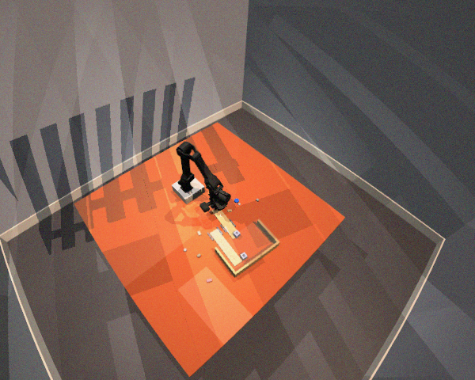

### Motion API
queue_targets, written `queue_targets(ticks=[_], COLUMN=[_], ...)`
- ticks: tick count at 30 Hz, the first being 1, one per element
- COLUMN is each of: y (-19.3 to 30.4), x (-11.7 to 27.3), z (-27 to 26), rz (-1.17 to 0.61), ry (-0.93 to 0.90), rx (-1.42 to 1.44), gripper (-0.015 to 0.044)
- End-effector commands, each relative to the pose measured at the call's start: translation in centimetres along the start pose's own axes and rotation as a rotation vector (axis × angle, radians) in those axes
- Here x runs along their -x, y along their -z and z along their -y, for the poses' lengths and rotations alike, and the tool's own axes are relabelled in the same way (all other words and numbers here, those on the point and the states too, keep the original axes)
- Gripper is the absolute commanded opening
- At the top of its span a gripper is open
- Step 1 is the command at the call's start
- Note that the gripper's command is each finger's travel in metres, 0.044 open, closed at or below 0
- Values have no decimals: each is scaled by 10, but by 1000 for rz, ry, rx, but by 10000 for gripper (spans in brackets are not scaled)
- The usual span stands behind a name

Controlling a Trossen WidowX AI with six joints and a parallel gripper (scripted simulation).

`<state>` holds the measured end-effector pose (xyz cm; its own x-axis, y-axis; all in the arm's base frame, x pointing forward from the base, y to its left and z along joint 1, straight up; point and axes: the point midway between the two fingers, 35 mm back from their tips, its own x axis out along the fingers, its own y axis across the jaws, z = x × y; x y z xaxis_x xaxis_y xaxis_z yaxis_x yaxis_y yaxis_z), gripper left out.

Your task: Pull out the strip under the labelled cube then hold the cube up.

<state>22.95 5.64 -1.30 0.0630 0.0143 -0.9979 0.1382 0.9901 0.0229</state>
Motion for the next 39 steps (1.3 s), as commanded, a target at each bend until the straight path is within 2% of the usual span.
queue_targets(ticks=[1, 33, 34, 39], y=[17, 53, 37, 34], x=[-5, -4, 3, 43], z=[4, 5, 0, -1], rz=[-37, -41, -3, -39], ry=[13, 13, -2, 13], rx=[1, 1, 0, 1], gripper=[0, 0, 0, 0])
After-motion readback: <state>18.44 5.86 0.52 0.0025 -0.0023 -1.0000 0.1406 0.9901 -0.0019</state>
